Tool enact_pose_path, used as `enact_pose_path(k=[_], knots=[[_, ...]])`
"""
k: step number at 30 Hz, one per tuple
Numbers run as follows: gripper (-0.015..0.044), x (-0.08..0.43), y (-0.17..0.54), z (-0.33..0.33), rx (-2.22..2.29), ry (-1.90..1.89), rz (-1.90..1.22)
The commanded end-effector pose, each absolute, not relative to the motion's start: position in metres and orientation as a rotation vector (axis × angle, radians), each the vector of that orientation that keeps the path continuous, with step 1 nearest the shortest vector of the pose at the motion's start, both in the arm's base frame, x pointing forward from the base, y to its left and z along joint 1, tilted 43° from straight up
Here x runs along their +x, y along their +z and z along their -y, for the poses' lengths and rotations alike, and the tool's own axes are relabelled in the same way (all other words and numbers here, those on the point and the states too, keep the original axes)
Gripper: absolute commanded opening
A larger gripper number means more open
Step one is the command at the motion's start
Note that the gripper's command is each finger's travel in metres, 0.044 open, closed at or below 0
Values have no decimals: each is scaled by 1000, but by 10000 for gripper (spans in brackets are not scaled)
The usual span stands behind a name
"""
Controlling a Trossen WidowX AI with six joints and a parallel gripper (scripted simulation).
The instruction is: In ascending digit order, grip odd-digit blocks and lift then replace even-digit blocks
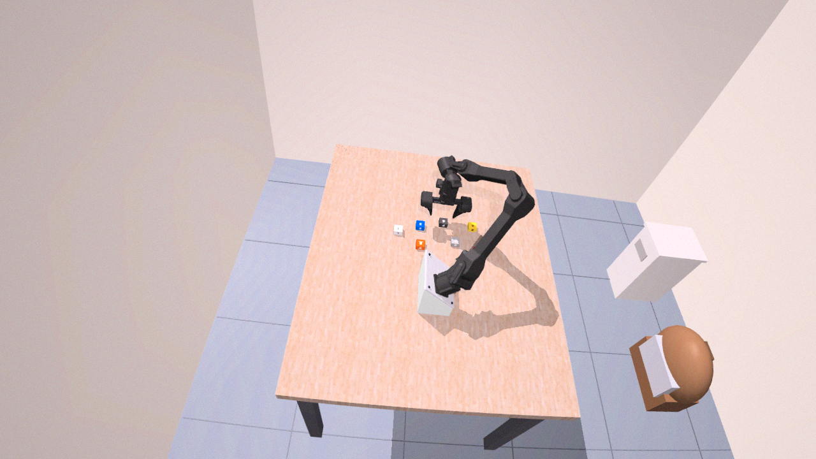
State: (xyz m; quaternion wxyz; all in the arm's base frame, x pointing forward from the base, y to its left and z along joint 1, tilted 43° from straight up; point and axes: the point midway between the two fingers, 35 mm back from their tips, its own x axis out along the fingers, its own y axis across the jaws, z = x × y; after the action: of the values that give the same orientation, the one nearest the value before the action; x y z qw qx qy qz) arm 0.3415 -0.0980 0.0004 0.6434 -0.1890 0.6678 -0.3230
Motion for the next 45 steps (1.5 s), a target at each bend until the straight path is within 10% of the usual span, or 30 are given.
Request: enact_pose_path(k=[1, 19, 30, 45], knots=[[400, 339, -6, 104, -439, -737, -1529], [400, 335, -25, 122, -441, -739, -1529], [120, 335, -25, 122, -441, -739, -1529], [120, 335, -25, 122, -441, -739, -1529]])
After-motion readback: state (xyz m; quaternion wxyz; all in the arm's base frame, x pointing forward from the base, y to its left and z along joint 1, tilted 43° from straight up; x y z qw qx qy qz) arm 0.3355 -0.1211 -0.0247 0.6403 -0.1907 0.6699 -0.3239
